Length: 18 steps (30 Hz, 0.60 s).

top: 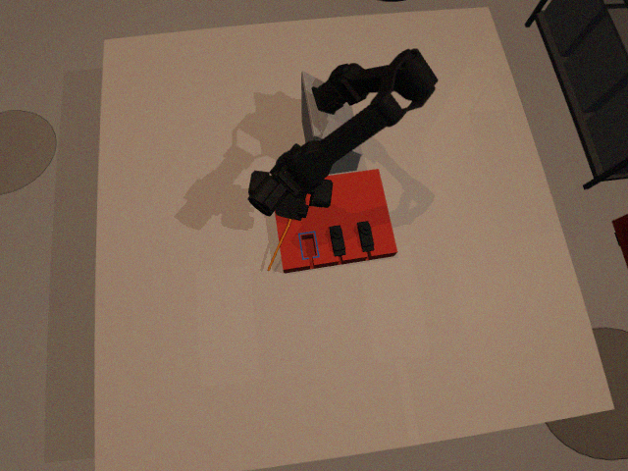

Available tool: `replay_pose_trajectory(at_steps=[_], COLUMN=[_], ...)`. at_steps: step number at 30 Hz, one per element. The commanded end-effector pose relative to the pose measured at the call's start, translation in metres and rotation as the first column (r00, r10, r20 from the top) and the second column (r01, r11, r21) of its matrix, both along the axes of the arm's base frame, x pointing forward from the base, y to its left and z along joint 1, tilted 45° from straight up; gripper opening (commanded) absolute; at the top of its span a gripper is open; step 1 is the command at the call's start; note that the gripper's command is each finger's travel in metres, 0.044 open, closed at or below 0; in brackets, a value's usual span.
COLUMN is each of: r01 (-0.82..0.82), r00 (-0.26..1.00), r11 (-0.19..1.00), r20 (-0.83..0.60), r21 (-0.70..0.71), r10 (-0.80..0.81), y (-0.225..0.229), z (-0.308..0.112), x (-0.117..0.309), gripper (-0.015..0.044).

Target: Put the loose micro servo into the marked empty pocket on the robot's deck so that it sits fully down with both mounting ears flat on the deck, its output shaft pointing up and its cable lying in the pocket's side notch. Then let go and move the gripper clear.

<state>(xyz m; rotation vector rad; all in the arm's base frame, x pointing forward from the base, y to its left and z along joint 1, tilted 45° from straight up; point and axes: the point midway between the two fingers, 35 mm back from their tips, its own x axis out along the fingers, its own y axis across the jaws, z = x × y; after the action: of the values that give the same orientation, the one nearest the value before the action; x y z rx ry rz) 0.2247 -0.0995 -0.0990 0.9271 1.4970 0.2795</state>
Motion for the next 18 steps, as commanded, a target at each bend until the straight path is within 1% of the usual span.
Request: replay_pose_trajectory(at_steps=[1, 17, 18], r01=[0.008, 0.008, 0.008], r00=[1.000, 1.000, 1.000], r11=[1.000, 1.000, 1.000], r20=[-0.003, -0.003, -0.003], r21=[0.007, 0.007, 0.007], r10=[-0.008, -0.008, -0.008], y=[0.005, 0.018, 0.018], z=[-0.004, -0.018, -0.018], x=[-0.001, 0.002, 0.002], gripper=[0.0440, 0.0440, 0.0414])
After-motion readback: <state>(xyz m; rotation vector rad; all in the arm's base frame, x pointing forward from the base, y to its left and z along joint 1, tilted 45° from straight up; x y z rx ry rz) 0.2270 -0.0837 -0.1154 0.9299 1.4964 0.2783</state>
